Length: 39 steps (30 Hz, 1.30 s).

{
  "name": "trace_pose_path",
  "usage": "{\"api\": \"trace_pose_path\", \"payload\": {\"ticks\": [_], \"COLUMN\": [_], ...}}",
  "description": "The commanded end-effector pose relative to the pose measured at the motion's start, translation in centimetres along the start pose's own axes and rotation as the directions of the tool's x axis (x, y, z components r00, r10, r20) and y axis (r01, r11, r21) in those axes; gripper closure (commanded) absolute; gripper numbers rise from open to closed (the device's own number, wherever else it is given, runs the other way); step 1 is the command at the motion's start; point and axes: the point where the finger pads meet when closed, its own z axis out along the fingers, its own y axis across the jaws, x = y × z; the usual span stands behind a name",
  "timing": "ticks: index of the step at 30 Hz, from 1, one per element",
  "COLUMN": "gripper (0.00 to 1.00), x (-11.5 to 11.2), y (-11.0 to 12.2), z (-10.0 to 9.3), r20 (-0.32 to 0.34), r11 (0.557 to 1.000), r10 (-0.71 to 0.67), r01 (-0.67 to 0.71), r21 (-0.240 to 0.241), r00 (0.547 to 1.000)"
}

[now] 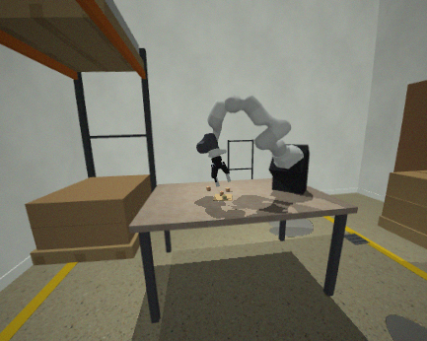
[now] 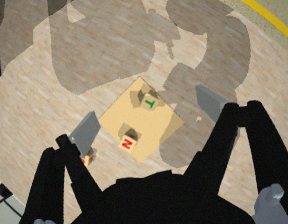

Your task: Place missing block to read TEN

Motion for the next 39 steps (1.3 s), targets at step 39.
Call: {"api": "trace_pose_path", "payload": {"ticks": [39], "gripper": [0.00], "x": [-8.0], "y": [12.4], "z": [-5.4], "r20": [0.201], "r11": [0.852], "r10": [0.471], "r01": [-0.385], "r21": [-0.355], "r00": [0.859]}}
